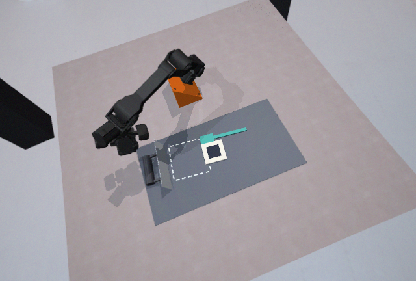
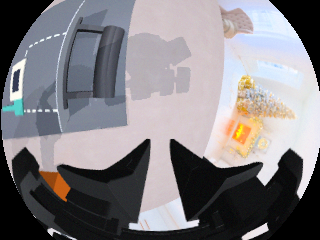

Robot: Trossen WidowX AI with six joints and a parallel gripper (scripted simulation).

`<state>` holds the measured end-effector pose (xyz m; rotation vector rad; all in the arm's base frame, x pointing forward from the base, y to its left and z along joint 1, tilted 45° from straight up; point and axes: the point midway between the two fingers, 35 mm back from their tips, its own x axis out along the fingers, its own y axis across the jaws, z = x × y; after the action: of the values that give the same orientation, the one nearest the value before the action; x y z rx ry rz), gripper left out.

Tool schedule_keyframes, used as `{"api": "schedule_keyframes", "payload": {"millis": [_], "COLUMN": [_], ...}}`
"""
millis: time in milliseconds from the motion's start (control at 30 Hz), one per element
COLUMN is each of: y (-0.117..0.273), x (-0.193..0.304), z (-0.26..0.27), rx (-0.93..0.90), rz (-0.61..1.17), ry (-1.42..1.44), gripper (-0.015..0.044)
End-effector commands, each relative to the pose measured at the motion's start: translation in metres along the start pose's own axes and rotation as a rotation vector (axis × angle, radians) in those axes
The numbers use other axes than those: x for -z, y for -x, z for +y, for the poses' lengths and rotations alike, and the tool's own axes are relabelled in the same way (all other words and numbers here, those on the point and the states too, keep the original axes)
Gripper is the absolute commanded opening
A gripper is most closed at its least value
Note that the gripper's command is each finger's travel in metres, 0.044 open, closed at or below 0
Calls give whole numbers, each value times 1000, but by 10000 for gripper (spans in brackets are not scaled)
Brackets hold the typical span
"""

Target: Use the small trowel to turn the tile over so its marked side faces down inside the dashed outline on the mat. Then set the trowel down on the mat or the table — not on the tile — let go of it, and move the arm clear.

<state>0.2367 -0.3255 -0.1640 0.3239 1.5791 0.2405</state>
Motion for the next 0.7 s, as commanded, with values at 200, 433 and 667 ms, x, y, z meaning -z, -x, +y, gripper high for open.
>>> {"api": "schedule_keyframes", "payload": {"millis": [200,433,667], "y": [-13,-14,-15], "x": [-4,-6,-8], "z": [35,48,56], "rx": [-304,-413,-413], "rz": [-29,-39,-39], "ry": [-80,-119,-119], "gripper": [100,100,100]}}
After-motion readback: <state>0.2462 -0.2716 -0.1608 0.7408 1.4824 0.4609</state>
